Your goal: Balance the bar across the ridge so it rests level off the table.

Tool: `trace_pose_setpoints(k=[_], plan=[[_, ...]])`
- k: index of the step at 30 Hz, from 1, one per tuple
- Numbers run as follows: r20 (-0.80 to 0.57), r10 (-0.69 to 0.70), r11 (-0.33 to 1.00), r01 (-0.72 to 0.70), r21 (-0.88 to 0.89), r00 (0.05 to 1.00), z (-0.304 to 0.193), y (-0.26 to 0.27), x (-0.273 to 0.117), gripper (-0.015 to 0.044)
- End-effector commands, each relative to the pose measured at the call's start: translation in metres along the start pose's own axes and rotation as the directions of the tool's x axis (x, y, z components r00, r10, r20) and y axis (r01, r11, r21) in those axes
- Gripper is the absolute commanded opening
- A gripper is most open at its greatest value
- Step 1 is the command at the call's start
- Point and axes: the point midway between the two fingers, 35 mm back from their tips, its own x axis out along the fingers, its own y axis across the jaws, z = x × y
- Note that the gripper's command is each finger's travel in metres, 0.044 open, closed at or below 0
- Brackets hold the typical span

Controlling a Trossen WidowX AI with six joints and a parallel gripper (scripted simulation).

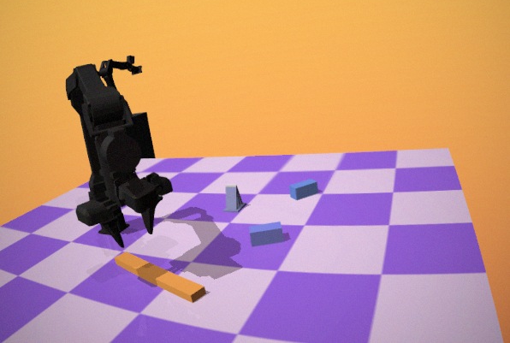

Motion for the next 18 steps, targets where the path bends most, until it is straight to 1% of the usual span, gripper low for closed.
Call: trace_pose_setpoints(k=[1,6,14,18], plan=[[-0.023,-0.009,0.999,0.008,-0.051,1.000,0.000,0.002,0.001,0.0315],[-0.023,-0.009,0.999,0.008,-0.051,1.000,0.000,0.002,0.005,0.0315],[-0.023,-0.009,0.999,0.008,-0.051,1.000,-0.001,0.002,0.045,0.0315],[-0.023,-0.009,0.999,0.008,-0.051,1.000,-0.001,0.002,0.046,0.0315]])
